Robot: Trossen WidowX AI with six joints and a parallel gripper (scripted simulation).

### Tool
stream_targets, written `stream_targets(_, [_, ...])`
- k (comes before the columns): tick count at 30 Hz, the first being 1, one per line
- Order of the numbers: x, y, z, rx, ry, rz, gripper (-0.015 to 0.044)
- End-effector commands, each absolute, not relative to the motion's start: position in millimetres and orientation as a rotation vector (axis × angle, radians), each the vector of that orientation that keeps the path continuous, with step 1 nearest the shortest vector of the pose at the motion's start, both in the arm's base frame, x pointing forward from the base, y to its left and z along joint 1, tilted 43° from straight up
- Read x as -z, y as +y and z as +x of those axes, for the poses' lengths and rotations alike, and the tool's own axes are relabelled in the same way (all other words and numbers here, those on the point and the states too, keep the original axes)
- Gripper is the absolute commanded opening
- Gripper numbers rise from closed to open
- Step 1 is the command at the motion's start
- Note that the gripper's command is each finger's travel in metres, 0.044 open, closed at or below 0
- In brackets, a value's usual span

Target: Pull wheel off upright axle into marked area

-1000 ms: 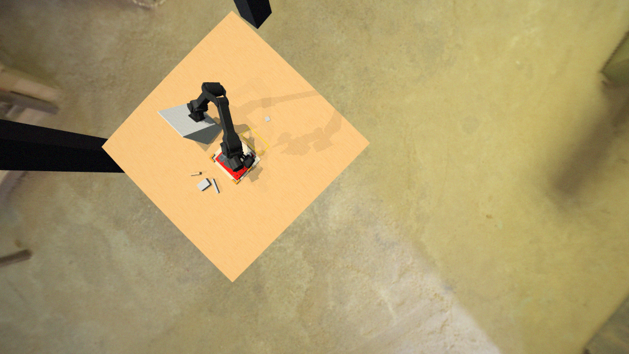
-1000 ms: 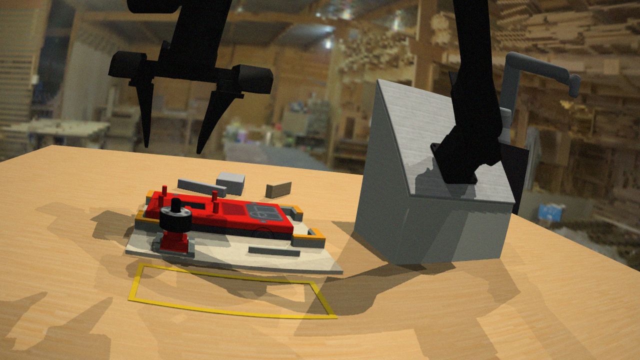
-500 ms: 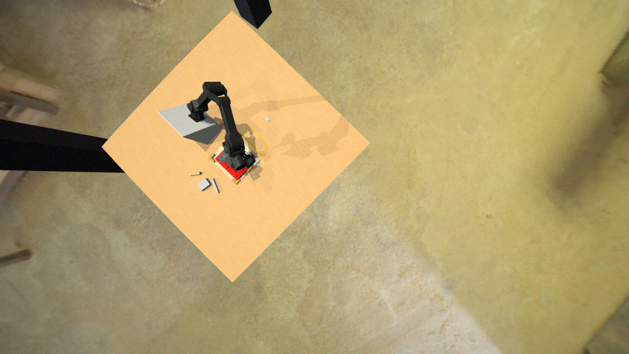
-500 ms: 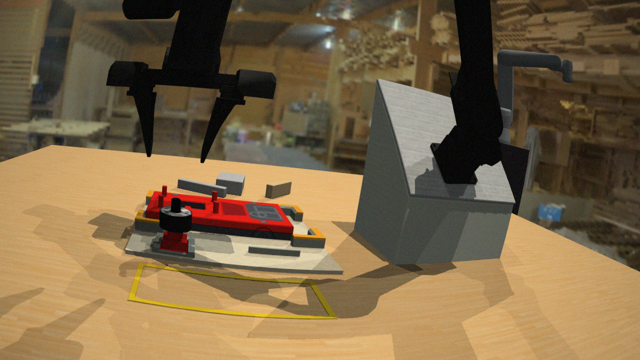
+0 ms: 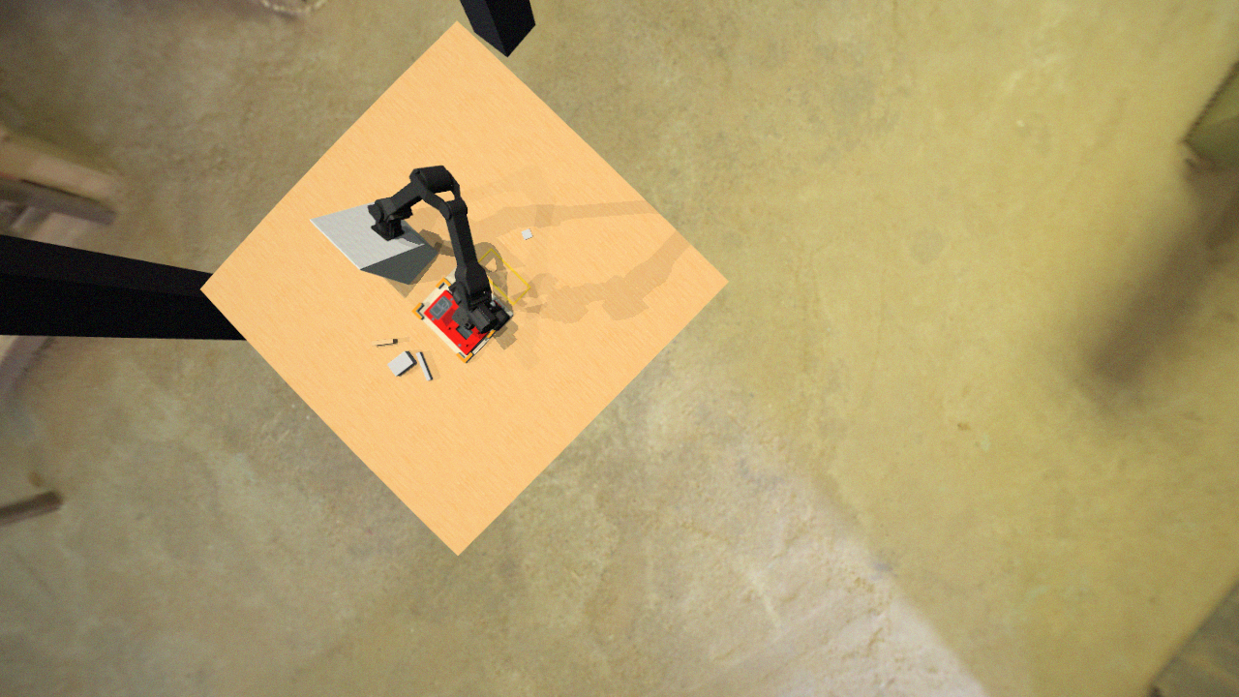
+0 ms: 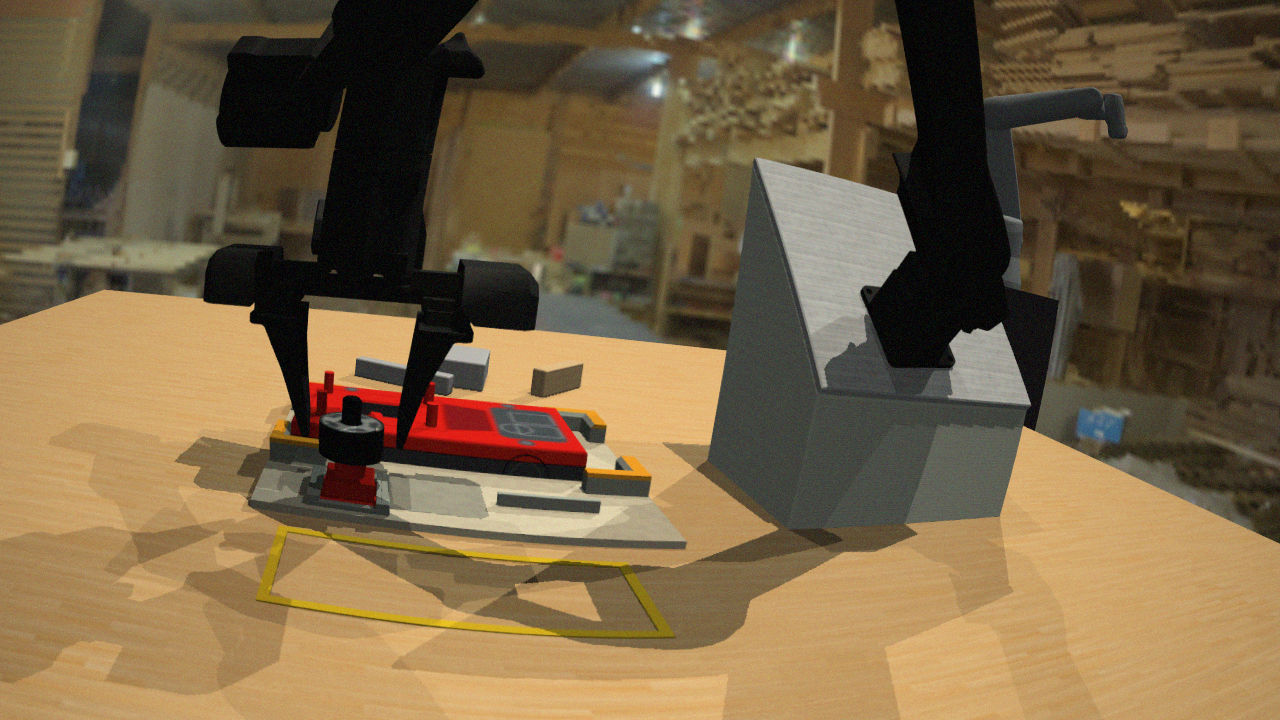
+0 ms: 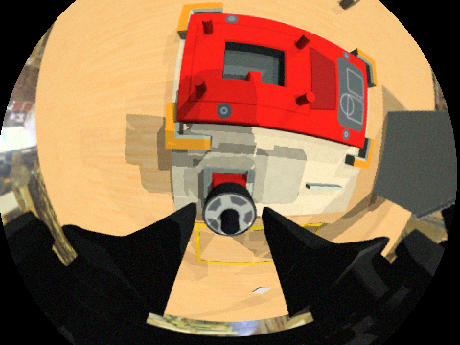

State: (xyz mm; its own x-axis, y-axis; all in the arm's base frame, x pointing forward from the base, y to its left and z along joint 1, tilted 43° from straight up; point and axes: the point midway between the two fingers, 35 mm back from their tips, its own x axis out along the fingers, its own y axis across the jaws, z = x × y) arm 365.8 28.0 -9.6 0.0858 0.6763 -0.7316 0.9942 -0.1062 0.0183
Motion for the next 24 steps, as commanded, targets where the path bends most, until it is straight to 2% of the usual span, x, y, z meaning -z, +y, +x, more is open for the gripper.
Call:
stream_targets(1, [9.2, 28.0, 365.6, 0.782, 1.643, 1.84, 0.0195])
stream_targets(9, [9.2, 28.0, 365.6, 0.782, 1.643, 1.84, 0.0142])
stream_targets(14, [8.6, 27.4, 365.6, 0.783, 1.643, 1.84, 0.001])
stream_targets(15, [8.4, 27.2, 365.6, 0.783, 1.643, 1.84, 0.0])
stream_targets(24, [6.3, 25.1, 365.5, 0.783, 1.642, 1.841, 0.0])
